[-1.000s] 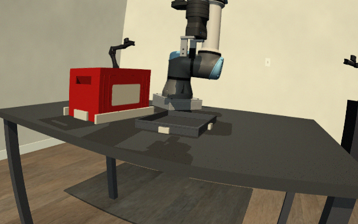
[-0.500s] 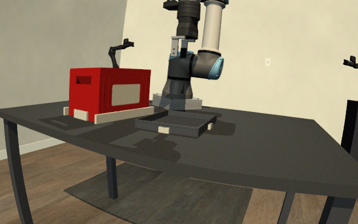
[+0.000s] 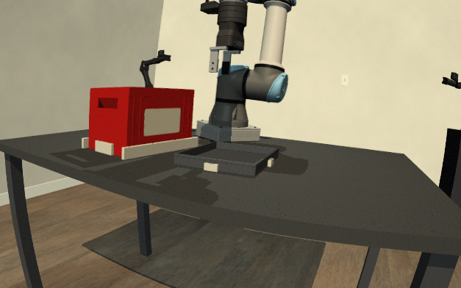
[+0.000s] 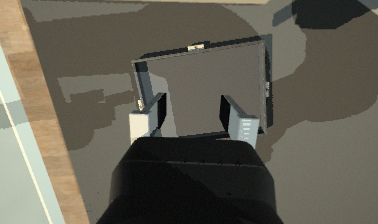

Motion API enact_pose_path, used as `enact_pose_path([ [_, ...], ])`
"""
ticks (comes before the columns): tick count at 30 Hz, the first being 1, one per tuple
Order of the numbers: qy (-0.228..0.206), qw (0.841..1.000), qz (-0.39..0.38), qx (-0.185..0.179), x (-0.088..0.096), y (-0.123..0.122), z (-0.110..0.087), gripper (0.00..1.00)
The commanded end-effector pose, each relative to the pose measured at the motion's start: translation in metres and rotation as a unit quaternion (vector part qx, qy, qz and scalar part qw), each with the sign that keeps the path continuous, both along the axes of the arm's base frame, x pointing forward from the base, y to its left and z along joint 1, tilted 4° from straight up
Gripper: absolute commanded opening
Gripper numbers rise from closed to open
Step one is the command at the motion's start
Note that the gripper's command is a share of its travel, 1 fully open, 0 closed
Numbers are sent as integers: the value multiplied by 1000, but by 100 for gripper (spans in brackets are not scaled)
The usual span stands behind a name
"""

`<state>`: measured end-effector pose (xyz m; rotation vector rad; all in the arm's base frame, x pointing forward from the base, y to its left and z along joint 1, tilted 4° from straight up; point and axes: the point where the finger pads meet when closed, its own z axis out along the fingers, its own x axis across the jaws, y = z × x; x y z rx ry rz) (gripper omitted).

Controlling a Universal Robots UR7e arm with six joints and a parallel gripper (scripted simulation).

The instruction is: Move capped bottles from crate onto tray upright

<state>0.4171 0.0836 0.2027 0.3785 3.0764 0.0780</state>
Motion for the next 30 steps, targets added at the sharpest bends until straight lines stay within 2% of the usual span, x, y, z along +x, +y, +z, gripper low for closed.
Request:
enact_pose_path([
  [1, 0, 1000, 3, 2, -5, -20, -2, 100],
  [2, 0, 1000, 3, 2, -5, -20, -2, 100],
  [3, -1, 1000, 0, 0, -1, -9, 0, 100],
  [17, 0, 1000, 3, 2, -9, -55, -4, 100],
  [19, 0, 1000, 3, 2, -9, -55, -4, 100],
  [20, 0, 1000, 0, 0, -6, -45, -2, 100],
  [30, 0, 1000, 2, 1, -12, -78, -5, 100],
])
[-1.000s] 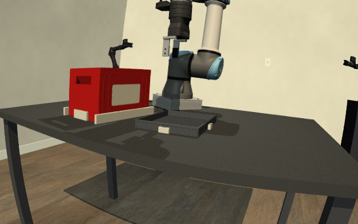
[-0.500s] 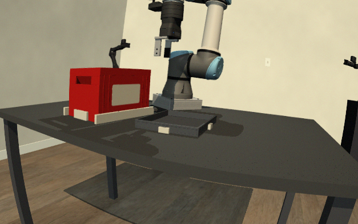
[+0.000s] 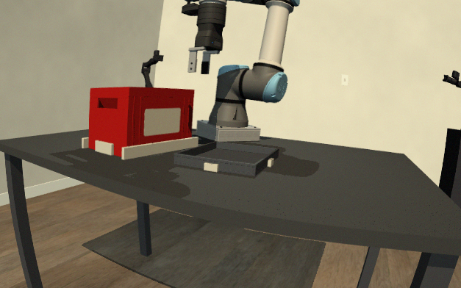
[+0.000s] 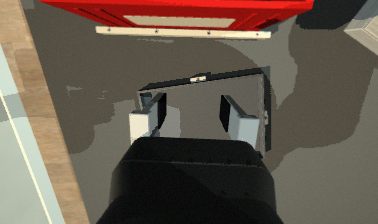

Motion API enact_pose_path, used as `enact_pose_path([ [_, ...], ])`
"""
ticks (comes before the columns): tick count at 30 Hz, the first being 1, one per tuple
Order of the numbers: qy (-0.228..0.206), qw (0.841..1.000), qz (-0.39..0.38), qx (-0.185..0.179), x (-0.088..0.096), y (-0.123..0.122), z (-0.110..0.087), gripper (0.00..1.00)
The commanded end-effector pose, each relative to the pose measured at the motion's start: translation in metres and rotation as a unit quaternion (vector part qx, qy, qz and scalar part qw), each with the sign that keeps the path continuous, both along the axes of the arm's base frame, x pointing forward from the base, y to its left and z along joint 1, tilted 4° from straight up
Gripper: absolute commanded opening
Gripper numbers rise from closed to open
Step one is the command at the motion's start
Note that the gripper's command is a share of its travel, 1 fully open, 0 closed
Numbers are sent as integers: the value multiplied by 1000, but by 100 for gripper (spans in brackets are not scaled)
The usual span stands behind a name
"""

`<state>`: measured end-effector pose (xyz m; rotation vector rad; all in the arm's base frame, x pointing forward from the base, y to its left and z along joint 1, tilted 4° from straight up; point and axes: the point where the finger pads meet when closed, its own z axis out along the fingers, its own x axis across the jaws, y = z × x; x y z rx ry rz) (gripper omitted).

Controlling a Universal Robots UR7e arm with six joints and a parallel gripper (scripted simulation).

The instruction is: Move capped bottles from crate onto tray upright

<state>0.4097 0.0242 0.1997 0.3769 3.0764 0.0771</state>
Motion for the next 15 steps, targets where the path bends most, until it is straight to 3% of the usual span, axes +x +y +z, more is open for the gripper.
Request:
enact_pose_path([
  [1, 0, 1000, 2, 2, -5, -22, -2, 100],
  [6, 1, 1000, 3, 2, -6, -32, -3, 100],
  [7, 0, 1000, -1, 0, -3, -21, -1, 100],
  [15, 0, 1000, 1, 1, -8, -48, -3, 100],
])
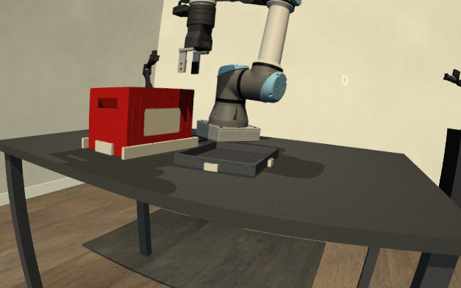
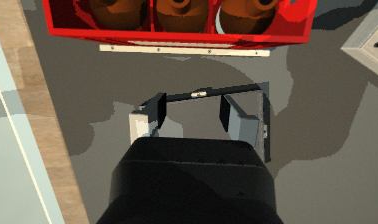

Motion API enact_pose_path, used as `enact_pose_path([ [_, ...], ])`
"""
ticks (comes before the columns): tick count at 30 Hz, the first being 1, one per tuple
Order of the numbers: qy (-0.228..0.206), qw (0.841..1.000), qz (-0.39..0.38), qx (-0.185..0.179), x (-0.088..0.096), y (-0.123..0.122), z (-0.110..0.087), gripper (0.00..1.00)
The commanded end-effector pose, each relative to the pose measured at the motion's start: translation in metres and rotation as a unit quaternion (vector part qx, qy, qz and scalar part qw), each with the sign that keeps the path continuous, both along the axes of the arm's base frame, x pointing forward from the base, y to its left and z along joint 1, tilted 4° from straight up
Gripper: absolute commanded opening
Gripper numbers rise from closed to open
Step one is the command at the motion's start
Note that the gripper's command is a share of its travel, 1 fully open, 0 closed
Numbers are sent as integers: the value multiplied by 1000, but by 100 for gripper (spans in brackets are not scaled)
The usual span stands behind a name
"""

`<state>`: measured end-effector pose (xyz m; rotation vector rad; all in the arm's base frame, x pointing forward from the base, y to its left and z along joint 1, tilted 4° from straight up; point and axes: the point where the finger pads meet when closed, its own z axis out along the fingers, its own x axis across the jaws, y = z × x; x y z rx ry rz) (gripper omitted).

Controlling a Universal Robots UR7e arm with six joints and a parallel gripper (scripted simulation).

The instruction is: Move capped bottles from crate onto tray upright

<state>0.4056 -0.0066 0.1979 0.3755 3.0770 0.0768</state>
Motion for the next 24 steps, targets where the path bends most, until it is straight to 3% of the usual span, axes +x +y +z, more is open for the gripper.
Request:
enact_pose_path([
  [1, 0, 1000, 1, 1, -4, -20, -2, 100],
  [6, 0, 1000, 2, 2, -7, -37, -3, 100],
  [9, 0, 1000, -1, 0, -4, -27, -1, 100],
  [24, 0, 1000, 2, 2, -11, -73, -5, 100],
])
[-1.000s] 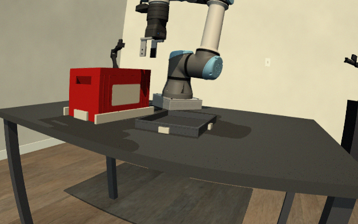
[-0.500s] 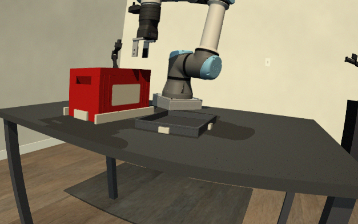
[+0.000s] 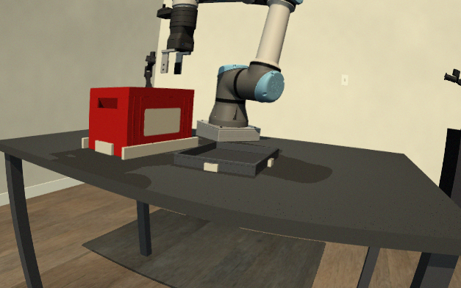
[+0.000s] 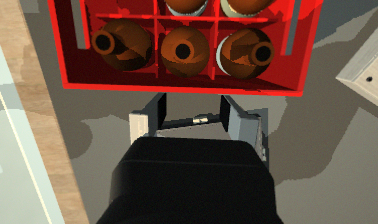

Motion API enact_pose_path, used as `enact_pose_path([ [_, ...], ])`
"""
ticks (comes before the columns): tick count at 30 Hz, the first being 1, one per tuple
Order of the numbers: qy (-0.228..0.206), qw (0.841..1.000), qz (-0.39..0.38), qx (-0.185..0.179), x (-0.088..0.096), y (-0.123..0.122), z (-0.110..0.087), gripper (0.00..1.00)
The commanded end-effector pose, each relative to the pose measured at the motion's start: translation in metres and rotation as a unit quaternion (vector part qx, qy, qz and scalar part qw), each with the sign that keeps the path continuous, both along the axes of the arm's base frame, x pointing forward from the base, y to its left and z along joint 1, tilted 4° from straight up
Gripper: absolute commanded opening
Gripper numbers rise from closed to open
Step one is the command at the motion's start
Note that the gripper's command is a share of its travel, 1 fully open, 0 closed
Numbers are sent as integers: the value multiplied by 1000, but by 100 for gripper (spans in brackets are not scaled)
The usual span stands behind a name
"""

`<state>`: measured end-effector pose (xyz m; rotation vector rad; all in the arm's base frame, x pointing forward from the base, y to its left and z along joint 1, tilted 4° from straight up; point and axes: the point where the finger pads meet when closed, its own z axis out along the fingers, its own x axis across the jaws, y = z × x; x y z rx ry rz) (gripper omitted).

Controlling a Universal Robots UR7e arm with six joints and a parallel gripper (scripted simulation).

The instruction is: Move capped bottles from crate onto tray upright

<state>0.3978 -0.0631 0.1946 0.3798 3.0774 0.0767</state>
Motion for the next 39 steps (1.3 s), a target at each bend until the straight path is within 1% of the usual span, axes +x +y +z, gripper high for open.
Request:
enact_pose_path([
  [1, 0, 1000, 4, 2, -4, -16, -2, 100],
  [2, 0, 1000, 0, 0, -1, -7, 0, 100],
  [16, 0, 1000, 4, 2, -8, -52, -4, 100],
  [18, 0, 1000, 4, 2, -8, -52, -4, 100],
  [19, -2, 1000, 0, -1, -6, -42, -1, 100],
  [33, 0, 1000, 4, 2, -12, -88, -7, 100],
  [35, 0, 1000, 4, 2, -12, -88, -7, 100],
  [36, 1, 1000, 1, 1, -13, -76, -6, 100],
  [39, 1, 1000, 1, 1, -13, -84, -6, 100],
])
